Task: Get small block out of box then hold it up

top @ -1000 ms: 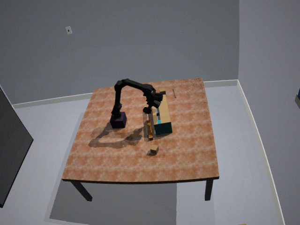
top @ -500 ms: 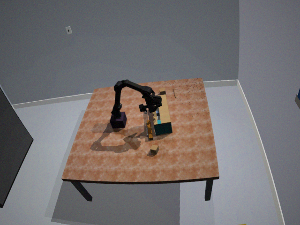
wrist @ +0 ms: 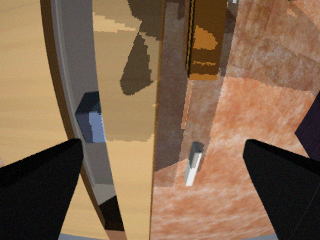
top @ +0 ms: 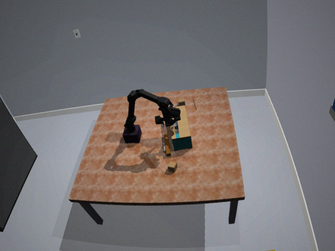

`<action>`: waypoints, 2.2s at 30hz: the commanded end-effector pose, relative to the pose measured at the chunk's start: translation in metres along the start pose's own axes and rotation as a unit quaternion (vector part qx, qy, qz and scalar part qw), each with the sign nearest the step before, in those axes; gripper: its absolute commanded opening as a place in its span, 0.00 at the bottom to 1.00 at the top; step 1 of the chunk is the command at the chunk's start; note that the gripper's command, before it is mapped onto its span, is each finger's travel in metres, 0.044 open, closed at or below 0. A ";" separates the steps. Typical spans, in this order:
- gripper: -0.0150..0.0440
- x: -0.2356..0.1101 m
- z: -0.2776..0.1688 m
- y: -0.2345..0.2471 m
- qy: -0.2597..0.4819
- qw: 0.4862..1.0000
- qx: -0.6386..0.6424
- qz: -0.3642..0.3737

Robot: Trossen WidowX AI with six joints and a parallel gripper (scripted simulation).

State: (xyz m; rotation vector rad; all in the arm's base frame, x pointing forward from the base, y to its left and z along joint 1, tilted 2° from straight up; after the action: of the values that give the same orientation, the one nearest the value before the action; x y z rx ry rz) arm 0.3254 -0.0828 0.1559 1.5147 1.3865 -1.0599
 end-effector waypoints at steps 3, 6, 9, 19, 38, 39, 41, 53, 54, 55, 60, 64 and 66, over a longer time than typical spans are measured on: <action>0.93 0.012 0.004 0.000 0.004 1.000 0.005 -0.005; 0.93 0.016 0.005 0.001 0.004 1.000 0.005 -0.005; 0.93 0.021 0.007 0.002 0.004 1.000 0.005 -0.005; 0.93 0.037 0.012 0.003 0.004 1.000 0.005 -0.005; 0.93 0.066 0.022 0.003 0.004 1.000 0.005 -0.005; 0.93 0.068 0.022 0.003 0.004 1.000 0.005 -0.005; 0.93 0.071 0.023 0.003 0.004 1.000 0.005 -0.005; 0.93 0.070 0.012 0.004 0.000 1.000 0.001 0.001; 0.93 0.071 0.009 0.003 0.000 1.000 0.001 0.001; 0.93 0.072 0.006 0.003 0.001 1.000 0.001 0.001; 0.93 0.076 -0.005 0.001 0.001 1.000 0.001 0.001; 0.93 0.080 -0.015 0.000 0.002 1.000 0.001 0.001; 0.93 0.081 -0.019 -0.001 0.002 1.000 0.001 0.001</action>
State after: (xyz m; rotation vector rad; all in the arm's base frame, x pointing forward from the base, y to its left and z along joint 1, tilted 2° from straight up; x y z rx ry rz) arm 0.3314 -0.0489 0.0865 1.5149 1.3803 -1.0559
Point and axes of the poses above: the point midway between the two fingers, 35 mm back from their tips, its own x axis out along the fingers, its own y axis across the jaws, z = x × y, the point moved 4 cm from there along -x, back along the fingers, and after that the axes turned 9 degrees about x, right-handed, at the moved point
